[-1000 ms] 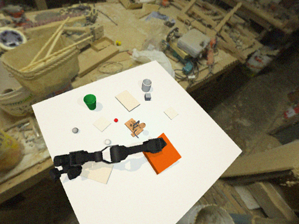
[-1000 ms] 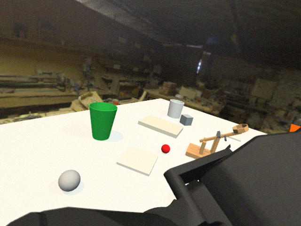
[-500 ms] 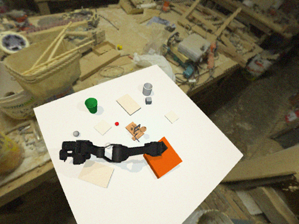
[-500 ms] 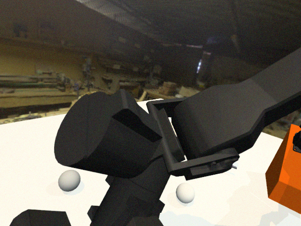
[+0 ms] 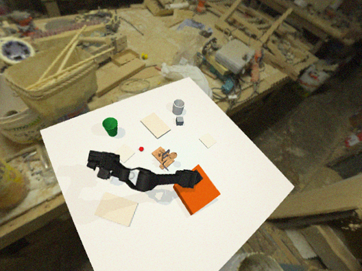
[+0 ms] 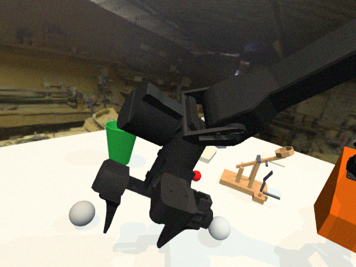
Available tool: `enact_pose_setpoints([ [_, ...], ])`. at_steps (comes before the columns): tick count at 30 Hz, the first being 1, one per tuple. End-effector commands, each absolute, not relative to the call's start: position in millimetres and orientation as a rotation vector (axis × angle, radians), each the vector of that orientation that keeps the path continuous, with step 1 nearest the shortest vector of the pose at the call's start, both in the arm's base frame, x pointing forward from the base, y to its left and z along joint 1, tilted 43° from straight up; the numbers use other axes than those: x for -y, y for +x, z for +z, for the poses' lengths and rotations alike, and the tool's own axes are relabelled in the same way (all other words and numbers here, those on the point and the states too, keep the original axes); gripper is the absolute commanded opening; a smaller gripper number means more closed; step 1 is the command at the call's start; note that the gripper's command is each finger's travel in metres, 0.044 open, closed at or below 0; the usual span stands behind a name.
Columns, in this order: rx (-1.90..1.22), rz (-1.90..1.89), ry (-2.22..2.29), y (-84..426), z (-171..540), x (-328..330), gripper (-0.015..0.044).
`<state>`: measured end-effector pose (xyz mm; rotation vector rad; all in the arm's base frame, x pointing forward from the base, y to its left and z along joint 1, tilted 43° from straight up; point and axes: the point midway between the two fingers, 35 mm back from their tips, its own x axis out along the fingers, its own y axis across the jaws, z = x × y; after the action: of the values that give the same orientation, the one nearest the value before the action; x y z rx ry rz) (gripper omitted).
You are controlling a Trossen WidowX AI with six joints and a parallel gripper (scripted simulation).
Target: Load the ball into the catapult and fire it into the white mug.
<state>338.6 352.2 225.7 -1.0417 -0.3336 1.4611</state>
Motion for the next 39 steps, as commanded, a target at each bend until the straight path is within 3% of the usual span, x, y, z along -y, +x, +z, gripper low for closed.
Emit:
enact_pose_setpoints([
  [1,0.194,1.450,-0.995,347.6,208.4,-327.1,0.0440],
  [21,-0.413,1.312,-0.668,364.5,135.0,-208.4,0.0440],
  [39,-0.902,1.085,-0.269,331.7,77.7,-98.7,0.0440],
])
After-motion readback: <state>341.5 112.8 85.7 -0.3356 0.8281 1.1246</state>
